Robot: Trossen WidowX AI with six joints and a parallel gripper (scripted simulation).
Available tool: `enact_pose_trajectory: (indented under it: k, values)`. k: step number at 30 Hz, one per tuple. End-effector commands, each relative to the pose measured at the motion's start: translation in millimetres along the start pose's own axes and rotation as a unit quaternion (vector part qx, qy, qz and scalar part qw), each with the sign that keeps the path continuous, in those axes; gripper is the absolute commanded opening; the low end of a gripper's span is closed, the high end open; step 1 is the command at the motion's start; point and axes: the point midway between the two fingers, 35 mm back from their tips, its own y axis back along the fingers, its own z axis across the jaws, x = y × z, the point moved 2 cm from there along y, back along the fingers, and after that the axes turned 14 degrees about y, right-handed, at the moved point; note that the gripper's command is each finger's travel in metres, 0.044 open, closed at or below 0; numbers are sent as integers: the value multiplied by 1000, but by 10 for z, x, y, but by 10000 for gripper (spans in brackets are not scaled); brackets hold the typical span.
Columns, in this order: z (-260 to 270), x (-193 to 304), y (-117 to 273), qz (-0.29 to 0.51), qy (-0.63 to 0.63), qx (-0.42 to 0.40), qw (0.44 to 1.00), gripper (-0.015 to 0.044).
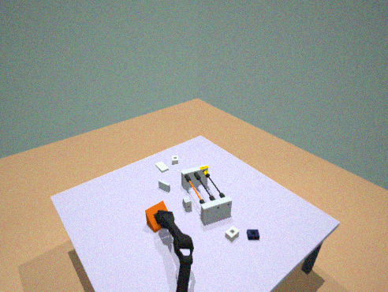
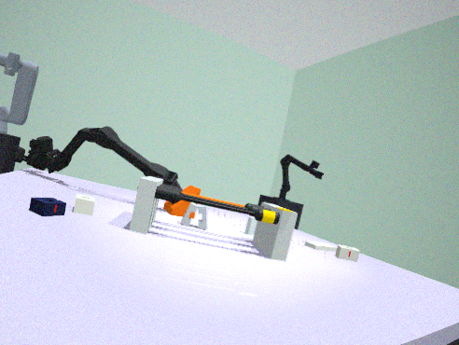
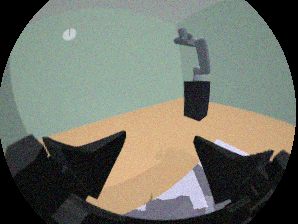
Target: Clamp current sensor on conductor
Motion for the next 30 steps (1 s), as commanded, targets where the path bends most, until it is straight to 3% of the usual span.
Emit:
enact_pose_trajectory:
  k: [1,16,30]
  values:
    - [130,-145,65,7,-7,-1,1000,440]
    - [1940,-10,1041,119,-7,-177,977,440]
    - [3426,-306,2832,199,-53,-396,895,440]
